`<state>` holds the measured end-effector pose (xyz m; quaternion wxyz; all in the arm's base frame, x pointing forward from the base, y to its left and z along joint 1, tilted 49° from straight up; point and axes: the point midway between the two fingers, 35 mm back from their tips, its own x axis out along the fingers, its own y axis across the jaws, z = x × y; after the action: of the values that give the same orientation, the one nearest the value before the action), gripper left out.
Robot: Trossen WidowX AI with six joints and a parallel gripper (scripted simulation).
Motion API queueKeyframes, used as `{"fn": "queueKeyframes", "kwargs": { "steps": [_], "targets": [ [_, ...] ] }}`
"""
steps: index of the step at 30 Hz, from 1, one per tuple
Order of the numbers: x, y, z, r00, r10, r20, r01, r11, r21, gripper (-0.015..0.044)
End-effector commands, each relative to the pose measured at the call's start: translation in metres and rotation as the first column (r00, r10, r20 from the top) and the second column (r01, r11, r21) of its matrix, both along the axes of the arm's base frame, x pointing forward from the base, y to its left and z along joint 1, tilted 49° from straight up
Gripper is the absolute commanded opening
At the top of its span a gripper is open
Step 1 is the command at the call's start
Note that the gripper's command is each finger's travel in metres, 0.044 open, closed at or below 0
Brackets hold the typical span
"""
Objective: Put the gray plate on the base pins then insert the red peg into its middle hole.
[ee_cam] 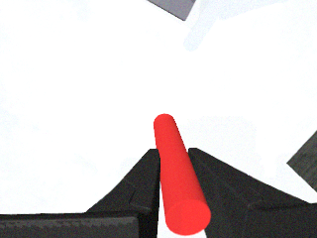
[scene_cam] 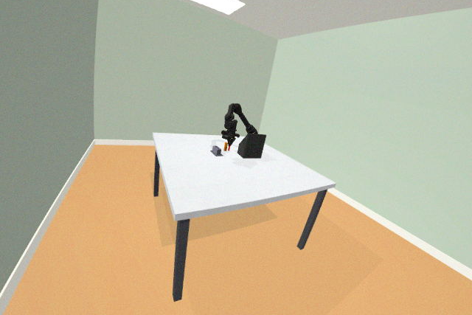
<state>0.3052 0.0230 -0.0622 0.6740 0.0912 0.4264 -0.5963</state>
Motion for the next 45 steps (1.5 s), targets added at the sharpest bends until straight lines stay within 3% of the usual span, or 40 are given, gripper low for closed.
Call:
{"fn": "queueKeyframes", "kwargs": {
  "steps": [1, 45],
  "targets": [
    [0.008, -0.006, 0.008, 1.0, 0.004, 0.007, -0.004, 1.0, -0.002, 0.0],
    [0.048, -0.089, 0.089, 1.0, -0.008, 0.011, 0.008, 0.999, -0.032, 0.0]
  ]
}}
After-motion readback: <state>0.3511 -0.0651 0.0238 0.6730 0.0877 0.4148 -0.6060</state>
